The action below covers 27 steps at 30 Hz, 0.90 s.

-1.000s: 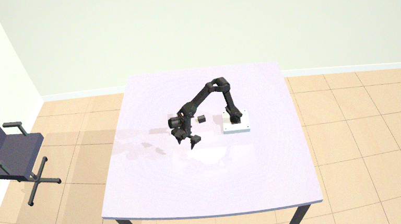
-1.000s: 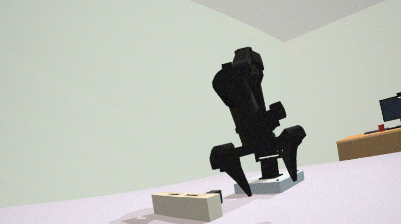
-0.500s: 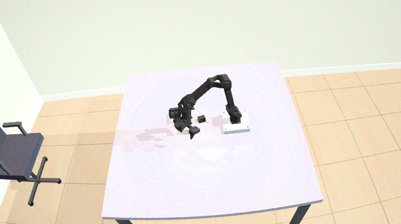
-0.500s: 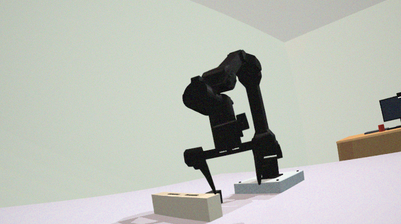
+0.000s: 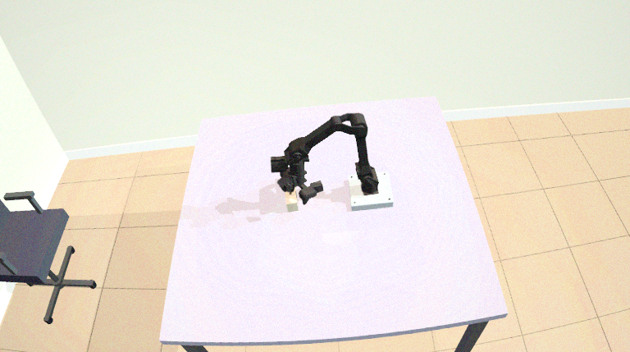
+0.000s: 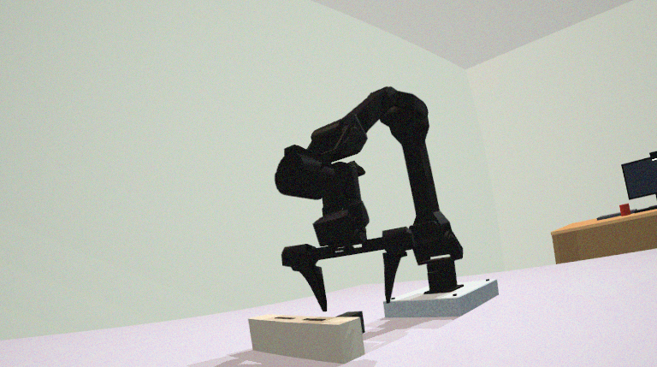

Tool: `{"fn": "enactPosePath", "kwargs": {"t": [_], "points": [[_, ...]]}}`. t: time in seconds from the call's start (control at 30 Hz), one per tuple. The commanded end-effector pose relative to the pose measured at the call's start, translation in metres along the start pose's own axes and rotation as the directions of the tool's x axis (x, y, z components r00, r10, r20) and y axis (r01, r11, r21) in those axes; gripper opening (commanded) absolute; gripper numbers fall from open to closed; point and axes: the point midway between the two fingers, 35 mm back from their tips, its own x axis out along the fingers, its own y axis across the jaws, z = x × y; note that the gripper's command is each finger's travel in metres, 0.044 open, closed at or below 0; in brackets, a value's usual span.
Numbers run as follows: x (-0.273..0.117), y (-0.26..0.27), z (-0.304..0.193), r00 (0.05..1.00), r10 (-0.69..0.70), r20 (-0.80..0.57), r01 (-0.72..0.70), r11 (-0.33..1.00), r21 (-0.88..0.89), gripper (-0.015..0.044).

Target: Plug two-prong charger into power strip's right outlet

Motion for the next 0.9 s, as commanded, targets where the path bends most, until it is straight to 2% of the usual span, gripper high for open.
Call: {"fn": "enactPosePath", "kwargs": {"t": [0.0, 0.63, 0.87], "points": [[-0.003, -0.009, -0.020, 0.999, -0.011, -0.038, 0.013, 0.999, 0.046, 0.0440], [-0.017, -0.037, -0.103, 0.980, -0.010, -0.197, 0.063, 0.962, 0.266, 0.0440], [-0.016, -0.038, -0.109, 0.978, -0.007, -0.208, 0.066, 0.958, 0.280, 0.0440]]}}
